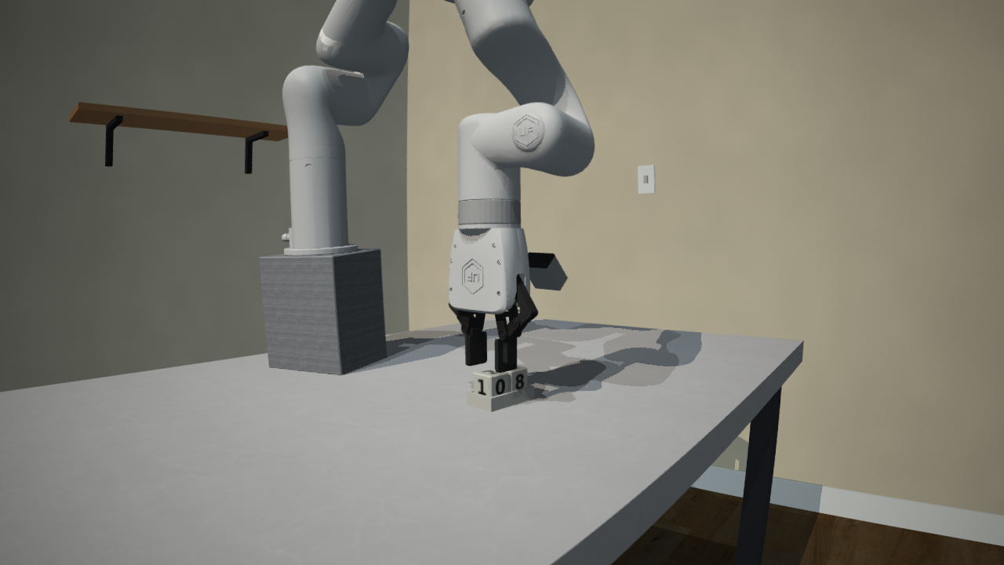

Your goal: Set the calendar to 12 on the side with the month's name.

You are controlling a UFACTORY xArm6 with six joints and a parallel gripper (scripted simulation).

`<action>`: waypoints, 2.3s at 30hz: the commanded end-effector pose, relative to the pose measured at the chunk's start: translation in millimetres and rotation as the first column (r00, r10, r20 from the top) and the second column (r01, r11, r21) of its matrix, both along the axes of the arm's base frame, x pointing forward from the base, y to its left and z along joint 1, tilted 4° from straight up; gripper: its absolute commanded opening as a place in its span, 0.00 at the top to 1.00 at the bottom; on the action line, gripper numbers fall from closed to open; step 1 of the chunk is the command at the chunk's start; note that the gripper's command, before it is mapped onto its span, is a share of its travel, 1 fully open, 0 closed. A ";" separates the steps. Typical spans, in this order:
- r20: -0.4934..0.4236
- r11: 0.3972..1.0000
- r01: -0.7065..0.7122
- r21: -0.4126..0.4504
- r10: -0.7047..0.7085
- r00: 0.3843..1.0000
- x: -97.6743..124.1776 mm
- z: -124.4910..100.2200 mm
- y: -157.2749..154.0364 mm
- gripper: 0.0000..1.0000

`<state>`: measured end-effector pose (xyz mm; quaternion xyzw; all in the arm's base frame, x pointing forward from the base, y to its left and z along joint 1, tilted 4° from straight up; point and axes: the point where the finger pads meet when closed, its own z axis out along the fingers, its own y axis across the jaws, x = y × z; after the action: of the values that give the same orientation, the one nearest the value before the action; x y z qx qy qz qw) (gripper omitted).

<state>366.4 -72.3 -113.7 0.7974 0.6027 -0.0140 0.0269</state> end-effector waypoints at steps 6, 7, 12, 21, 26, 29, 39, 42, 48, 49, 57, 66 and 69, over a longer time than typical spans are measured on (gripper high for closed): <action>0.002 1.000 0.000 0.000 0.000 1.000 1.3 -6.1 -0.5 0.51; 0.002 1.000 0.000 0.000 0.000 1.000 1.3 -7.7 -0.6 0.51; 0.002 1.000 0.000 0.000 0.000 1.000 1.4 -16.3 -1.1 0.51; 0.002 1.000 0.000 0.000 0.000 1.000 1.5 -25.2 -1.7 0.51; 0.002 1.000 0.000 0.000 0.000 1.000 1.5 -26.8 -1.8 0.51; 0.002 1.000 0.000 0.000 0.000 1.000 1.5 -26.8 -1.8 0.51; 0.002 1.000 0.000 0.000 0.000 1.000 1.5 -26.8 -1.8 0.51; 0.002 1.000 0.000 0.000 0.000 1.000 1.5 -26.8 -1.8 0.51; 0.002 1.000 0.000 0.000 0.000 1.000 1.5 -26.8 -1.8 0.51; 0.002 1.000 0.000 0.000 0.000 1.000 1.5 -26.8 -1.8 0.51; 0.002 1.000 0.000 0.000 0.000 1.000 1.5 -26.8 -1.8 0.51; 0.002 1.000 0.000 0.000 0.000 1.000 1.5 -26.8 -1.8 0.71; 0.002 1.000 0.000 0.000 0.000 1.000 1.5 -26.8 -1.8 0.71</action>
<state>366.7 -73.9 -141.3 0.7974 0.6027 -0.0140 0.0269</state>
